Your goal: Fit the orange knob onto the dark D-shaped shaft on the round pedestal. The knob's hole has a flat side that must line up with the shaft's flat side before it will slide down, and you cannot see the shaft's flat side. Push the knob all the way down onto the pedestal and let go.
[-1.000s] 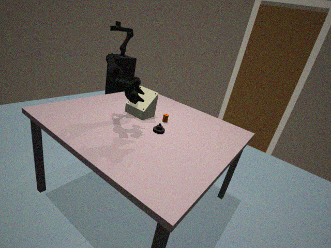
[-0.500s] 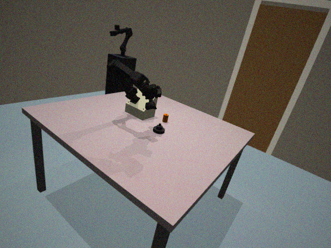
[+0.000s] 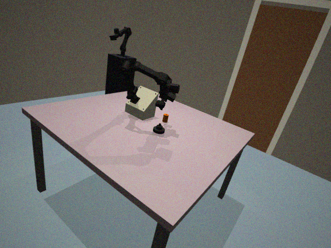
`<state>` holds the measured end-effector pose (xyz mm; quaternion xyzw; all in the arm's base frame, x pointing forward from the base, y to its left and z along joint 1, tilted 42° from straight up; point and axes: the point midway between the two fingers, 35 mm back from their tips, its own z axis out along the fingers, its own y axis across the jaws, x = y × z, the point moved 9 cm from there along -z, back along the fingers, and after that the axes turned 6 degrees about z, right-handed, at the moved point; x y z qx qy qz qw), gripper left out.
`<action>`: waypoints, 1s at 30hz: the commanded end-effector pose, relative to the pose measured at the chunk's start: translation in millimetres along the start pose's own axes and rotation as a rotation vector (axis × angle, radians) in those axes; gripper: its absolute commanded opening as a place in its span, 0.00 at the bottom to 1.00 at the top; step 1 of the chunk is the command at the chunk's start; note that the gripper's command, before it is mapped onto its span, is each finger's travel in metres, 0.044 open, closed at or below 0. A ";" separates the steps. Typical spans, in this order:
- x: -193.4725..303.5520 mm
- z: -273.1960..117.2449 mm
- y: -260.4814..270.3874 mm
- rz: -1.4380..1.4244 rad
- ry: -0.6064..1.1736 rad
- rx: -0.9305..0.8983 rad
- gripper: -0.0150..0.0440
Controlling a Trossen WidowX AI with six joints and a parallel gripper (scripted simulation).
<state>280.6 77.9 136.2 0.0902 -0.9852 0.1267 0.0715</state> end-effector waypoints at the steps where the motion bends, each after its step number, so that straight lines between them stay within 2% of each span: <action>1: -6.7 43.3 72.1 0.133 0.002 0.289 1.00; 7: -2.2 72.1 111.9 0.219 -0.075 0.458 1.00; 19: -7.6 72.7 113.2 0.220 -0.076 0.459 1.00; 23: -8.3 101.7 98.9 0.220 -0.077 0.460 1.00; 30: -8.0 108.6 95.7 0.220 -0.077 0.460 1.00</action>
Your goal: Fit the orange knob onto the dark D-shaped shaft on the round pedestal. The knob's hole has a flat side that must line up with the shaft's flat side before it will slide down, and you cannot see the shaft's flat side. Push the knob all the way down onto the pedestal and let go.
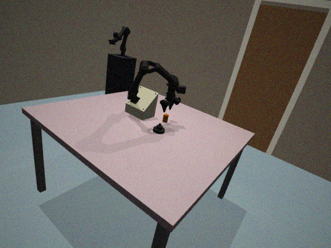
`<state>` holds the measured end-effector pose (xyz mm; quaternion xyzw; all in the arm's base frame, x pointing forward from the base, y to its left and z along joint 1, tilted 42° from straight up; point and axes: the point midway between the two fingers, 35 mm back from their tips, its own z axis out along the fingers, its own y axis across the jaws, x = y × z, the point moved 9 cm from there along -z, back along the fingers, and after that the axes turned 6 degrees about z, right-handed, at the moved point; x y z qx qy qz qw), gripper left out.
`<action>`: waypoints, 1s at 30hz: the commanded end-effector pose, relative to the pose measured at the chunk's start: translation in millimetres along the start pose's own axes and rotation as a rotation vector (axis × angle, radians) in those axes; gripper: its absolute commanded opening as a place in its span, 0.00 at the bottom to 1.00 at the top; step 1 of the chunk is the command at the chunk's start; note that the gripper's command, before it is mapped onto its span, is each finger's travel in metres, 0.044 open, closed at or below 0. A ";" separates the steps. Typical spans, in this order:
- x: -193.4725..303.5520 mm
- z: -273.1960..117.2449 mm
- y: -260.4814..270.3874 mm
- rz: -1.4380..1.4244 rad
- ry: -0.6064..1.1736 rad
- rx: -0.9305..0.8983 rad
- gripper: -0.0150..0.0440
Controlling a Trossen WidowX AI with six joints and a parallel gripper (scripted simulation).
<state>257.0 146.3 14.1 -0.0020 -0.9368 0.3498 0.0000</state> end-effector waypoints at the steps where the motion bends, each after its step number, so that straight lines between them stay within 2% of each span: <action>1: 0.5 12.9 0.7 -0.004 -0.007 0.003 1.00; 30: -0.7 56.1 1.6 -0.004 -0.008 0.003 1.00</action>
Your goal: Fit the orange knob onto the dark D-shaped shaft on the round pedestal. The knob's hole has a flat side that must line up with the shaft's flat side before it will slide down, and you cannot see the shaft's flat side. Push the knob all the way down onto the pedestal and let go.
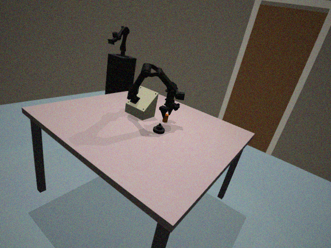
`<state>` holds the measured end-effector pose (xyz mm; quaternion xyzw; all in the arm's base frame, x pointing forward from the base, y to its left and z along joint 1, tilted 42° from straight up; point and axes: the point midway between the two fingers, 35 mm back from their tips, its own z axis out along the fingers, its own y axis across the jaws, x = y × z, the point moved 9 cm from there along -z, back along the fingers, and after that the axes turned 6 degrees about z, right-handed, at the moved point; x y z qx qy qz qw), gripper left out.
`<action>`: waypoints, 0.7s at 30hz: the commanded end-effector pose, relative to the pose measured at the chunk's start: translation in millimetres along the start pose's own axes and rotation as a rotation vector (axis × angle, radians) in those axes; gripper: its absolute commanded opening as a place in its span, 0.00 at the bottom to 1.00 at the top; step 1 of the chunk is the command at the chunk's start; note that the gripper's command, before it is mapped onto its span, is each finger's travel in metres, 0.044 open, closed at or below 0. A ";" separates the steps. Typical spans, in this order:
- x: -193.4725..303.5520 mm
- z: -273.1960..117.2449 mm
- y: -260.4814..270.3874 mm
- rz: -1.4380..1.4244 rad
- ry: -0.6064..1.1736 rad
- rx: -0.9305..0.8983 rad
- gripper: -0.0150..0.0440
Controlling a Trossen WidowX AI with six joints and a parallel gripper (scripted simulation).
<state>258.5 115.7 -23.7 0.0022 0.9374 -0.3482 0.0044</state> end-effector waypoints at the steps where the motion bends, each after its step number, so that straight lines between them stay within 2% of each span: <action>1: 1.0 9.1 -0.2 -0.007 0.001 0.007 1.00; 20: 3.1 36.5 -1.5 -0.007 0.001 0.010 1.00; 21: 3.1 36.5 -1.5 -0.007 0.001 0.010 0.96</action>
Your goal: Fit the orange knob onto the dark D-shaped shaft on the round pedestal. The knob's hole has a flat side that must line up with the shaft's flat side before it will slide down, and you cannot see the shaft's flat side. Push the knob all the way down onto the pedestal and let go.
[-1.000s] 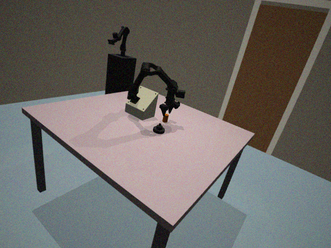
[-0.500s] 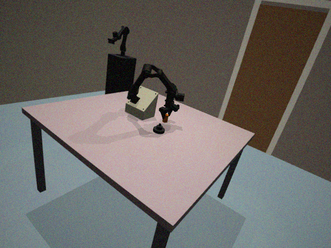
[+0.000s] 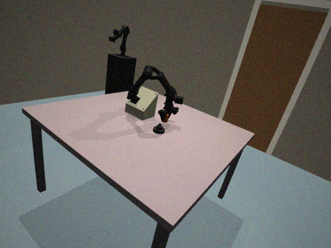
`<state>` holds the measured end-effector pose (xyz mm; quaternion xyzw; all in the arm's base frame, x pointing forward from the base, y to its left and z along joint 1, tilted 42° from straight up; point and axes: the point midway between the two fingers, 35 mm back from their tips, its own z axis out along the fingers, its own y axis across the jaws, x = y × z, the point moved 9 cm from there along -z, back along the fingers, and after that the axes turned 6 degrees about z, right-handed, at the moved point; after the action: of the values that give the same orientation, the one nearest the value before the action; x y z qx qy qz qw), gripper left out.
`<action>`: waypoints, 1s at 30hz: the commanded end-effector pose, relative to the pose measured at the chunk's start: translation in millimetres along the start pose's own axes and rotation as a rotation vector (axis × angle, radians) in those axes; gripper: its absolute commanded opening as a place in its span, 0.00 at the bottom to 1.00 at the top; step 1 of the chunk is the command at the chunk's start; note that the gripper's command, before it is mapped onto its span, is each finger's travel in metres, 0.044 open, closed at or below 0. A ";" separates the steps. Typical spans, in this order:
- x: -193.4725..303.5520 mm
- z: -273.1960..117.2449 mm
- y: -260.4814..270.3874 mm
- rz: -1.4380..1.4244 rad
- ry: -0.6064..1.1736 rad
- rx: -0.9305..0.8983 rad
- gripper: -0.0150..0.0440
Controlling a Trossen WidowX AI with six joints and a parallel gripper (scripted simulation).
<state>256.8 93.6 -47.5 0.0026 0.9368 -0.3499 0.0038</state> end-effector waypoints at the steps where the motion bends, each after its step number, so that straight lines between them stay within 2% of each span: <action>1: 1.2 4.2 -0.2 -0.007 -0.001 0.006 0.91; 10: 1.2 4.2 -0.2 -0.007 -0.001 0.006 0.51; 16: 1.2 4.2 -0.2 -0.007 -0.001 0.006 0.44; 20: 0.0 -0.8 0.6 -0.004 -0.002 0.006 0.26; 30: -6.7 -63.9 5.5 -0.005 -0.003 -0.002 0.25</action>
<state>260.2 119.2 -24.1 -0.0025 0.9346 -0.3558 -0.0028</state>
